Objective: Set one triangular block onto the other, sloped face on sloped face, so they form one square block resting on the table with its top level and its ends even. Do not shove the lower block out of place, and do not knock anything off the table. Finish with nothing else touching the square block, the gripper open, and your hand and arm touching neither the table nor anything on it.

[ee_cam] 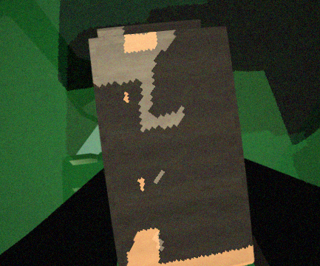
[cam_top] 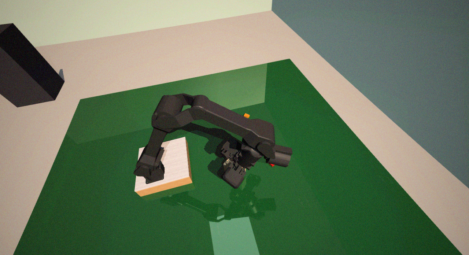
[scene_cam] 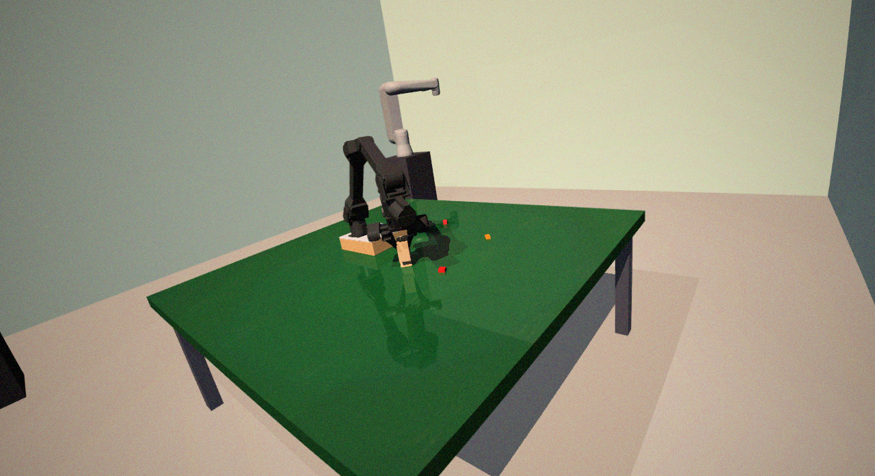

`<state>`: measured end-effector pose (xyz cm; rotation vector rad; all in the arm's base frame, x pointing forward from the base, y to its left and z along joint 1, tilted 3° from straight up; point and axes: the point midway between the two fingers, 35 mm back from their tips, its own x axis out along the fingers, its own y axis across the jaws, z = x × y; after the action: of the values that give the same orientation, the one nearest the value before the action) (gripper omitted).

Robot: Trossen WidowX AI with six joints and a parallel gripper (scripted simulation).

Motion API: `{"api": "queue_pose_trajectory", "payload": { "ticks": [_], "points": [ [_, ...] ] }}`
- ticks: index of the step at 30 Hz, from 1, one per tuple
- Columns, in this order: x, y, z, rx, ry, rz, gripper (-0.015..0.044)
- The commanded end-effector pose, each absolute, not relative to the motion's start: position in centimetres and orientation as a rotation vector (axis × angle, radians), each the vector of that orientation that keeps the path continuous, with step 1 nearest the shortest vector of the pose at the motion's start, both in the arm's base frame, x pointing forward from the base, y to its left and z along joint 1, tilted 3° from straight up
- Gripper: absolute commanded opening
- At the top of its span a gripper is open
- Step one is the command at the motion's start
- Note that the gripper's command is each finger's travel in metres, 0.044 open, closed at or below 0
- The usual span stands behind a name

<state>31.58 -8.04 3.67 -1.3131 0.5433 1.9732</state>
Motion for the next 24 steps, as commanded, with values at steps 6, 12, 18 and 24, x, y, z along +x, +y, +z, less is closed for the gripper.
{"api": "queue_pose_trajectory", "payload": {
  "ticks": [6,12,18,24],
  "points": [
    [31.69,-7.96,3.84,-1.319,0.534,1.964,0.0000],
    [31.67,-7.94,3.78,-1.319,0.534,1.964,0.0000],
    [31.59,-7.84,3.46,-1.319,0.533,1.964,0.0000],
    [31.50,-7.72,3.09,-1.319,0.533,1.964,0.0000]
  ]
}}
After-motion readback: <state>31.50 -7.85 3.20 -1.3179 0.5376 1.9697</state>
